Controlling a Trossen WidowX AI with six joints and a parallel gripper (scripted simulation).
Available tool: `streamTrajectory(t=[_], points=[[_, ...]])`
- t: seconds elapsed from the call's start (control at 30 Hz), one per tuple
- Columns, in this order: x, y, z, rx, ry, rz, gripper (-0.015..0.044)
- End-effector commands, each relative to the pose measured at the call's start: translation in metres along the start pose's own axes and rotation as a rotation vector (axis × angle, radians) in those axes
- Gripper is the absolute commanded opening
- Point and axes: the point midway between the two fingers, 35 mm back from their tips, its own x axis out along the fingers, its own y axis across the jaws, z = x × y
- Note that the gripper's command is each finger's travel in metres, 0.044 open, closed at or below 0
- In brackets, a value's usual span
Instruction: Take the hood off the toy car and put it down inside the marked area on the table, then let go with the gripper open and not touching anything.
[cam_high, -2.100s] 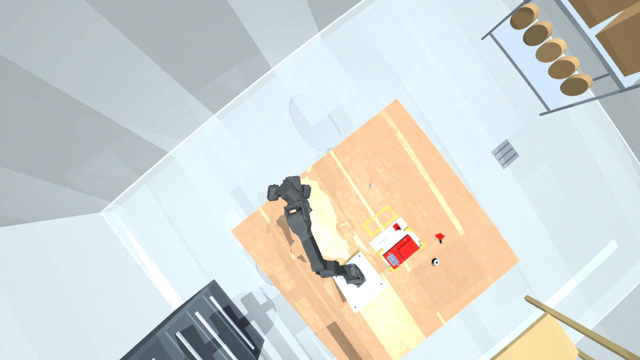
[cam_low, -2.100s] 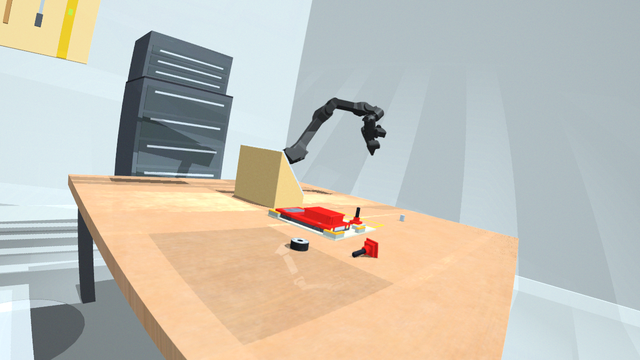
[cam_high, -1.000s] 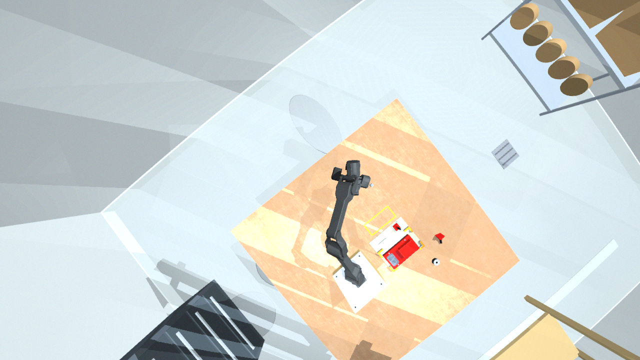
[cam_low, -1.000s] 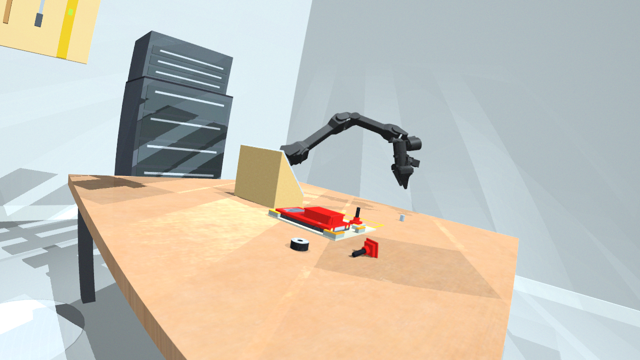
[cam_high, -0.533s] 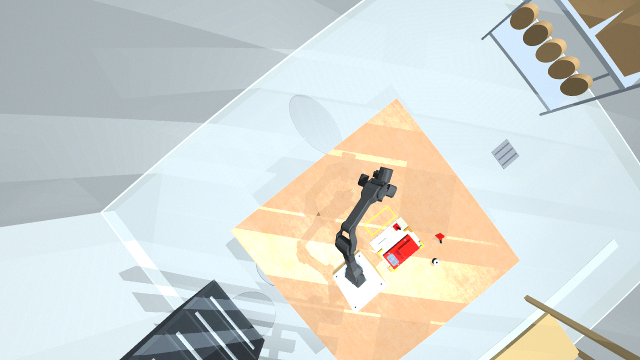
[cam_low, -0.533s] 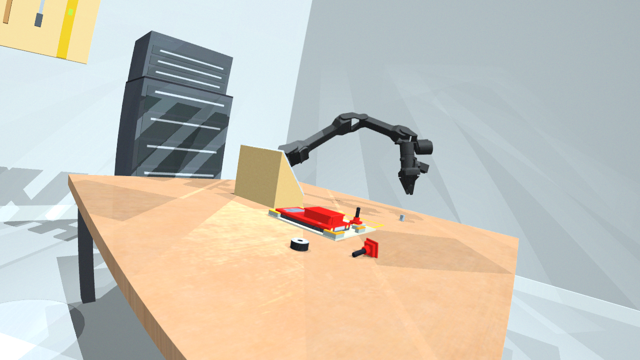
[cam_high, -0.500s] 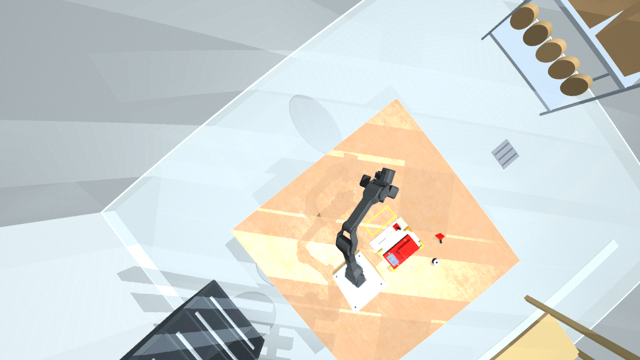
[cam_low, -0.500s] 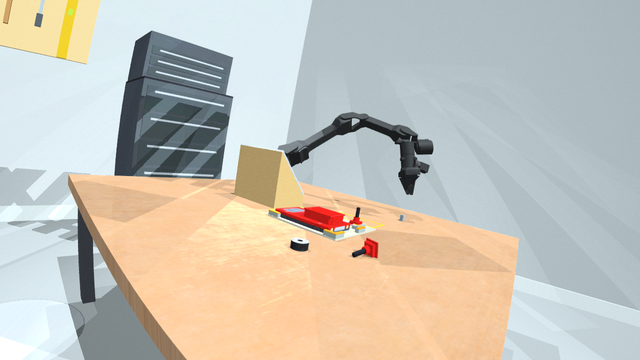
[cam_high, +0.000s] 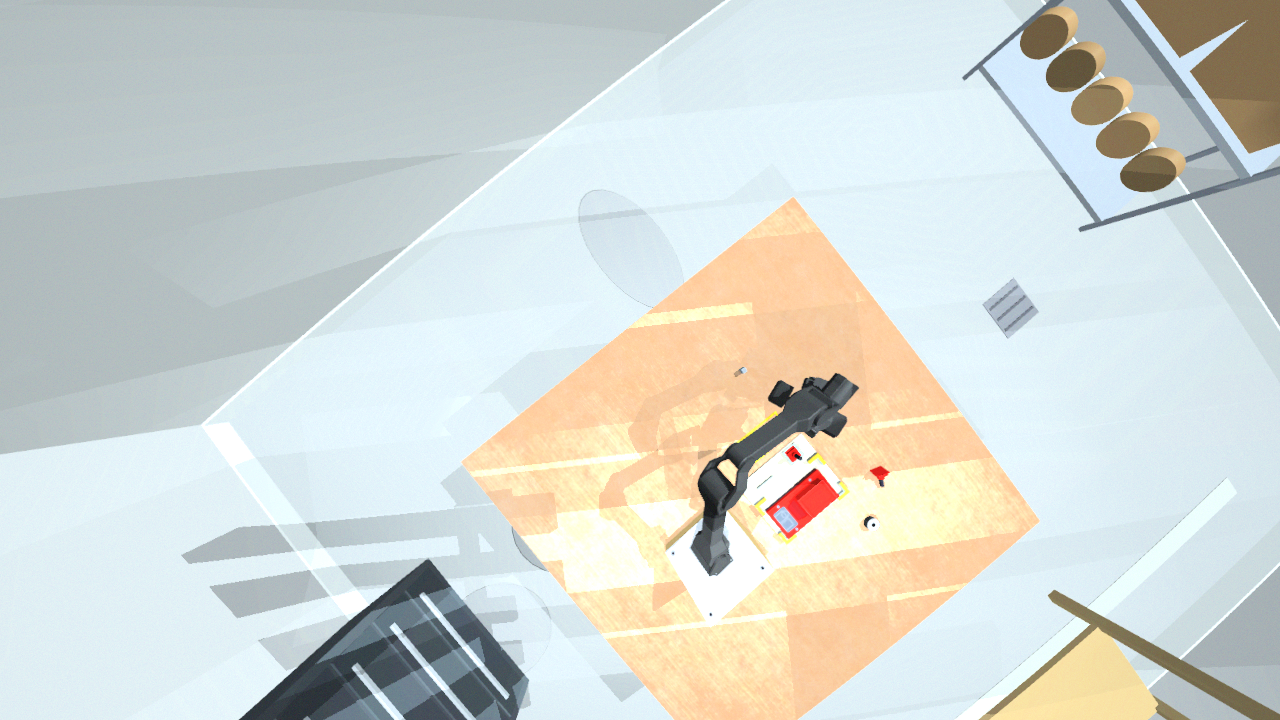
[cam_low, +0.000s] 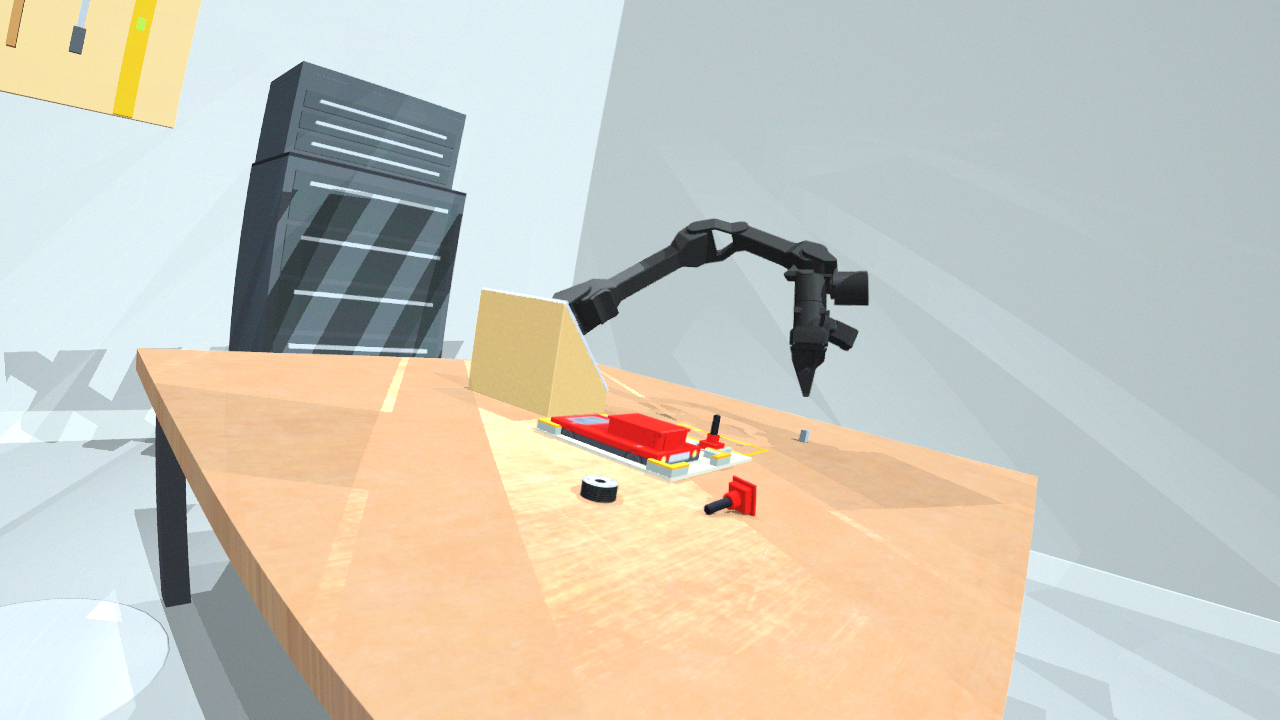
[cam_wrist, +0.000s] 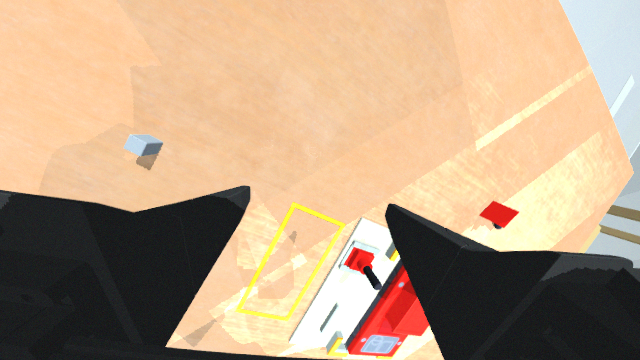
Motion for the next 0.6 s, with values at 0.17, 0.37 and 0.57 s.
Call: streamTrajectory(t=[0.17,0.37,0.57], points=[[0.012,-0.088,-0.046,0.109,0.087,-0.002,0.0440],[0.015,-0.134,-0.086,0.197,0.133,0.029,0.0440],[0.015,-0.176,-0.129,0.261,0.158,0.062,0.0440]])
